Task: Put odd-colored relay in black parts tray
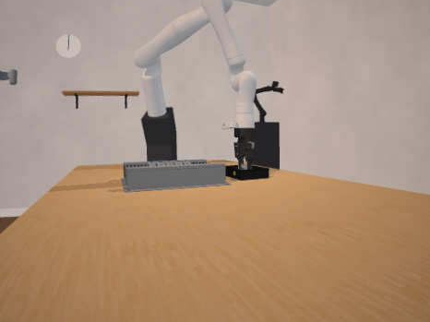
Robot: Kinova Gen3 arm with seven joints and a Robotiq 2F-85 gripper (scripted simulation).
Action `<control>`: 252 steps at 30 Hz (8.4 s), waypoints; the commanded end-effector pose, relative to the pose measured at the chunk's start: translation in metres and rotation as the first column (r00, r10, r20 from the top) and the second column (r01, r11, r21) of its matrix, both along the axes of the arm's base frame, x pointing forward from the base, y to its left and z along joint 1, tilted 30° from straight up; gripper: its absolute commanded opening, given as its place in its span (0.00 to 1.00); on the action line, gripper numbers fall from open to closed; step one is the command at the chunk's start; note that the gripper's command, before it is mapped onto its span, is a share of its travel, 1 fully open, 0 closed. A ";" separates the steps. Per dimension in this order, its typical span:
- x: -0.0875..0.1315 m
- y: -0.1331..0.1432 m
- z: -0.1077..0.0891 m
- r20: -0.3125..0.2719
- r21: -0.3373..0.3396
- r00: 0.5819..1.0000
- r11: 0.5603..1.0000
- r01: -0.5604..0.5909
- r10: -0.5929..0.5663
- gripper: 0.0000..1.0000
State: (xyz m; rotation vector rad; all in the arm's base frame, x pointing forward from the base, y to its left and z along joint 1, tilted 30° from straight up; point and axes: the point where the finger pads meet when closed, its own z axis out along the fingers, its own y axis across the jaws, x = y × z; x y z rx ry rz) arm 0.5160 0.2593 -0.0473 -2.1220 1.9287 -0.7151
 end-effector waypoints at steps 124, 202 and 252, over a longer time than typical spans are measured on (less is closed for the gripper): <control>-0.011 0.006 0.019 0.000 0.000 1.000 1.000 -0.006 0.006 0.61; -0.046 0.020 0.084 0.000 0.000 1.000 1.000 -0.006 0.006 0.61; -0.054 0.022 0.098 0.000 0.000 1.000 1.000 -0.006 0.006 0.61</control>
